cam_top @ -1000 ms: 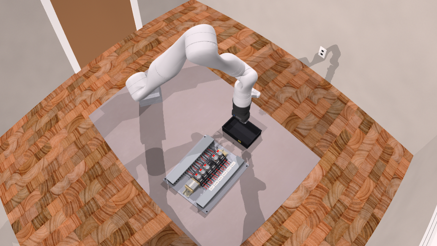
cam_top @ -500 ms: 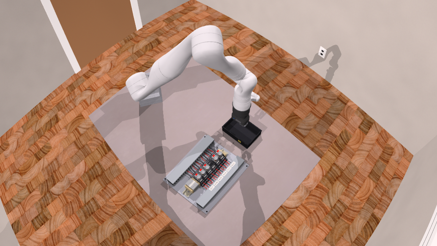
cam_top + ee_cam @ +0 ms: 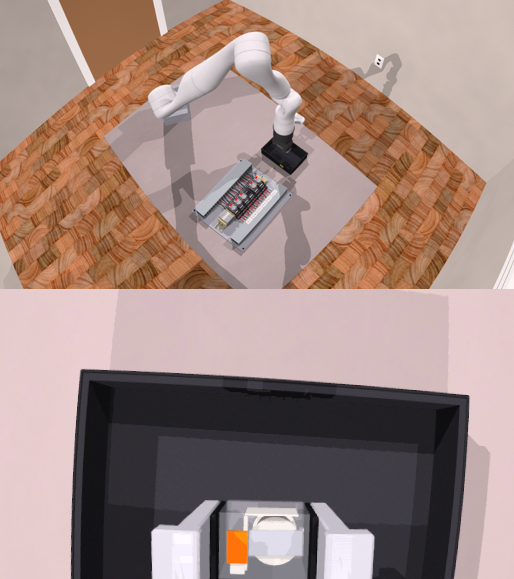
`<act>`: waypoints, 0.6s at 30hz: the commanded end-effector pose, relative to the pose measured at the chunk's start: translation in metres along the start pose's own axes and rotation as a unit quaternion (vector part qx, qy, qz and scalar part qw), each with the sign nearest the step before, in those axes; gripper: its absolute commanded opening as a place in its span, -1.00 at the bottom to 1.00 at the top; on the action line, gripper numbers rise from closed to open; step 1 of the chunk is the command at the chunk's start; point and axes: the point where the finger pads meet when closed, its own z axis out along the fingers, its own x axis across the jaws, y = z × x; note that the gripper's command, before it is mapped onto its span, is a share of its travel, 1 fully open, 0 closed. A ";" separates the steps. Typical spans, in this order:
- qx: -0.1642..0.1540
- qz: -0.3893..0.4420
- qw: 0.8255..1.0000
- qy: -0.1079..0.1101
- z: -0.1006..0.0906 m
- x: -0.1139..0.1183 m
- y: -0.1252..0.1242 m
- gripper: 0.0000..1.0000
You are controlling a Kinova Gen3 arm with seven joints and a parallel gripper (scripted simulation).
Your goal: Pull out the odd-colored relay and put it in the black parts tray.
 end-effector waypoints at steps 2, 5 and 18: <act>0.001 0.000 1.000 0.001 0.010 0.001 -0.001 -1.00; 0.001 0.000 1.000 0.001 0.014 0.001 -0.001 -1.00; 0.001 0.000 1.000 0.001 0.030 0.001 -0.001 -1.00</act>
